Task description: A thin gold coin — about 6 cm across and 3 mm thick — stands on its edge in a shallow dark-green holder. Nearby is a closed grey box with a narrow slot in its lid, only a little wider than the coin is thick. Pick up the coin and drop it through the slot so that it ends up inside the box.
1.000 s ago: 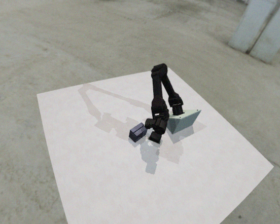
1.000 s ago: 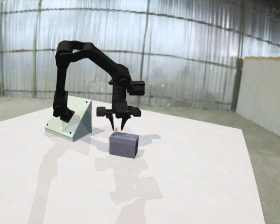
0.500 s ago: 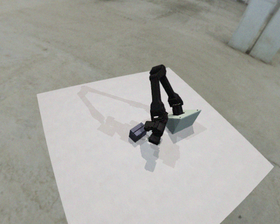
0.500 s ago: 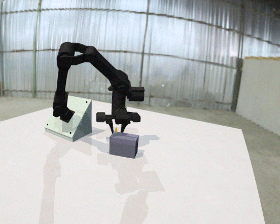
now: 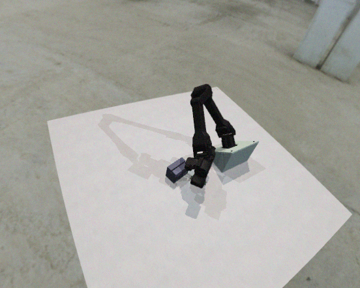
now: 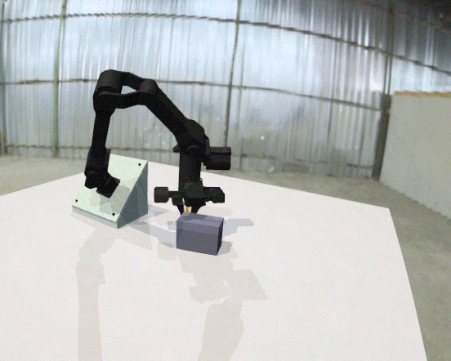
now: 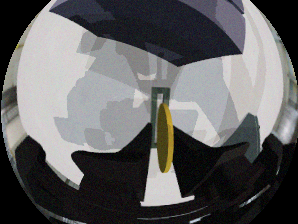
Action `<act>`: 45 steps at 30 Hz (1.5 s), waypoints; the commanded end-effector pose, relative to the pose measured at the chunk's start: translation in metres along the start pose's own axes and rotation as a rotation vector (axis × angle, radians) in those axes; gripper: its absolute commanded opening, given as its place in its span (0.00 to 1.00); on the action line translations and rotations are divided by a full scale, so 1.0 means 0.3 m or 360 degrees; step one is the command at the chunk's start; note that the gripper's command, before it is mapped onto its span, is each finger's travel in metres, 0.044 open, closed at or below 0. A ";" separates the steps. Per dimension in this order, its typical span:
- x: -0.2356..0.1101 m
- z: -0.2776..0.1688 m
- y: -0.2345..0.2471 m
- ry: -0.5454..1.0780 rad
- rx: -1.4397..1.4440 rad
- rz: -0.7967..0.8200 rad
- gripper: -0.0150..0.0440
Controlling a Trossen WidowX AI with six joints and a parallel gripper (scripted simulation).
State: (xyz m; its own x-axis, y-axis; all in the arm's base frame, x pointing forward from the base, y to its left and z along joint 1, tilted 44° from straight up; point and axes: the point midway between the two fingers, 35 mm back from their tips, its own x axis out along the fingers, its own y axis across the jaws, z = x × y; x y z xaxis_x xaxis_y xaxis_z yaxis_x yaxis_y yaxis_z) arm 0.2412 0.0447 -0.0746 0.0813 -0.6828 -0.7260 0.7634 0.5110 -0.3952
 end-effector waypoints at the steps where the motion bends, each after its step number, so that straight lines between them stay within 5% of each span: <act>1: 0.004 0.001 -0.004 -0.0008 -0.0007 -0.0003 0.25; 12: -0.001 0.001 -0.003 -0.0007 -0.0008 -0.0003 0.25; 45: -0.268 -0.002 0.007 0.0001 -0.0009 0.0002 0.25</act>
State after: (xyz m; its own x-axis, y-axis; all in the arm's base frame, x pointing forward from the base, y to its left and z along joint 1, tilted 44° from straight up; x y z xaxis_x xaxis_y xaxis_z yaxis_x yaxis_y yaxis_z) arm 0.2361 0.0928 -0.0249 0.0793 -0.6881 -0.7213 0.7557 0.5134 -0.4067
